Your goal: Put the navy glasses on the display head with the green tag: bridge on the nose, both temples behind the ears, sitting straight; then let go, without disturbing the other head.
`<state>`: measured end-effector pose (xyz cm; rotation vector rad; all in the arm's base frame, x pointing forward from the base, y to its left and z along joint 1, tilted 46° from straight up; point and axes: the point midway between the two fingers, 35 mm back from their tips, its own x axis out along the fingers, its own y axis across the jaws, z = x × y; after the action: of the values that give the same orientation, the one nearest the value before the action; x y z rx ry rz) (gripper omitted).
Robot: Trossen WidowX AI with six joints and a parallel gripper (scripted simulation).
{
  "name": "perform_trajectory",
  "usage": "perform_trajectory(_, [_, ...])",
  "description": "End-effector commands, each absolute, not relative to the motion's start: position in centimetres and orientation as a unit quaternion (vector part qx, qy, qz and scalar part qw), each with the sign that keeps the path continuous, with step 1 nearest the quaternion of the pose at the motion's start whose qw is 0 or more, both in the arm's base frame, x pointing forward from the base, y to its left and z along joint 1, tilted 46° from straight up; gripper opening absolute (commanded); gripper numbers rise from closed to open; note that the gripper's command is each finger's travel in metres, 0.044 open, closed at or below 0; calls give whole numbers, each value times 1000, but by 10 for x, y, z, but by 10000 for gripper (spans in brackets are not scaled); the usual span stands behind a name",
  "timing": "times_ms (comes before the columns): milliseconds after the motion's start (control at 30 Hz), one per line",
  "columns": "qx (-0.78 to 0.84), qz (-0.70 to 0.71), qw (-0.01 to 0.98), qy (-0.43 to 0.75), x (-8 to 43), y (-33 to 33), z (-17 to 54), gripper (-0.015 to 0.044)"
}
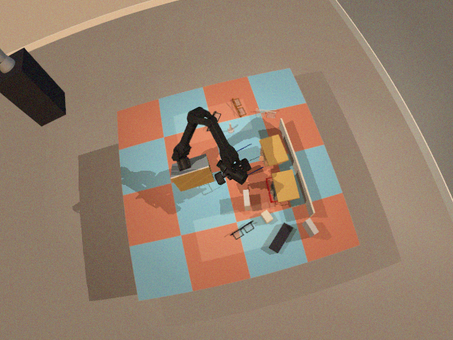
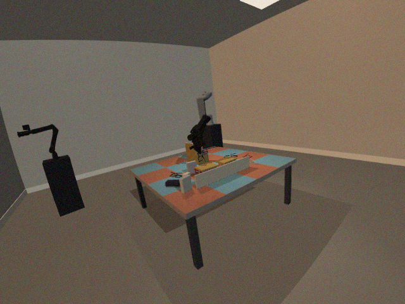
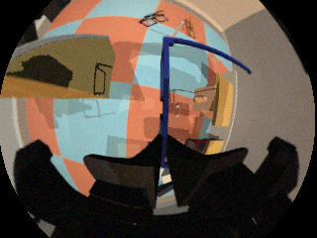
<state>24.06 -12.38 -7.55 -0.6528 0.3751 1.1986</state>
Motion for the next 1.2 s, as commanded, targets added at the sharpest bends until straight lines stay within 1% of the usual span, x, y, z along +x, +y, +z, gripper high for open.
perform_trajectory(0, [-283, 575, 740, 204, 246, -105, -69, 0])
perform_trajectory(400, [-258, 614, 692, 279, 253, -63, -52, 0])
perform_trajectory(1167, [-256, 607, 702, 271, 255, -48, -68, 0])
